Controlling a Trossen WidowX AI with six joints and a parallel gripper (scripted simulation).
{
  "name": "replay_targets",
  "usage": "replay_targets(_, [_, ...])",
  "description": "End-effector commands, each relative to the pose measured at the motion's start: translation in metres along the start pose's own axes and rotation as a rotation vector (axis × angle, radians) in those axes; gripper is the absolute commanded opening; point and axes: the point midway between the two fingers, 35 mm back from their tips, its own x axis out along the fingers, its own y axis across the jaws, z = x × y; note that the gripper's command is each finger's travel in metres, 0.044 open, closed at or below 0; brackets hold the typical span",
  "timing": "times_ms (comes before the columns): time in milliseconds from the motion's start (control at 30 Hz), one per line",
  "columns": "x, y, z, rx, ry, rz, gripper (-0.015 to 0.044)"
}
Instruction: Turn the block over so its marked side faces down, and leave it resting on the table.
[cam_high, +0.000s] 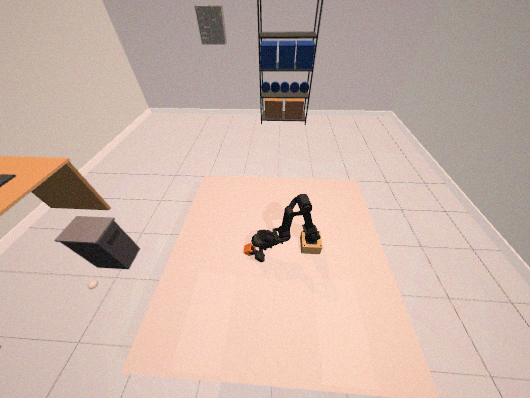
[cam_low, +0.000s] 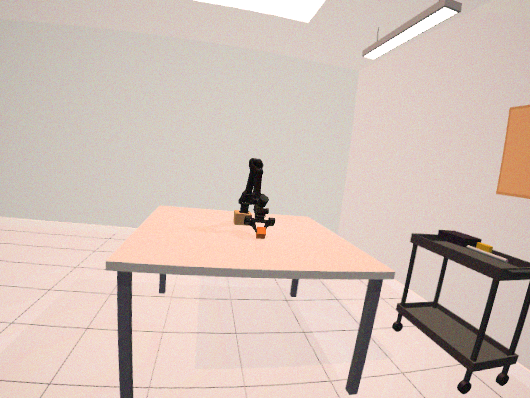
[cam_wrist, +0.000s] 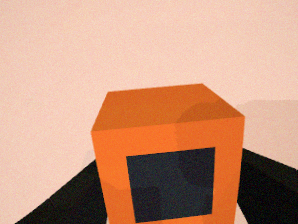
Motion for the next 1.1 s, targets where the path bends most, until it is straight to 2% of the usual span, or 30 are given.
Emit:
replay_targets(0, [-0.001,-0.003,-0.012,-0.008,-0.024,-0.007,0.0000])
replay_targets(367, [-0.015,-0.005,-0.014,0.001,-0.159,-0.008,0.0000])
replay_targets(967, [-0.017,-0.005,-0.012,0.001,-0.193,-0.008,0.0000])
replay_targets(1067, [-0.017,-0.005,-0.012,0.001,-0.193,-0.008,0.0079])
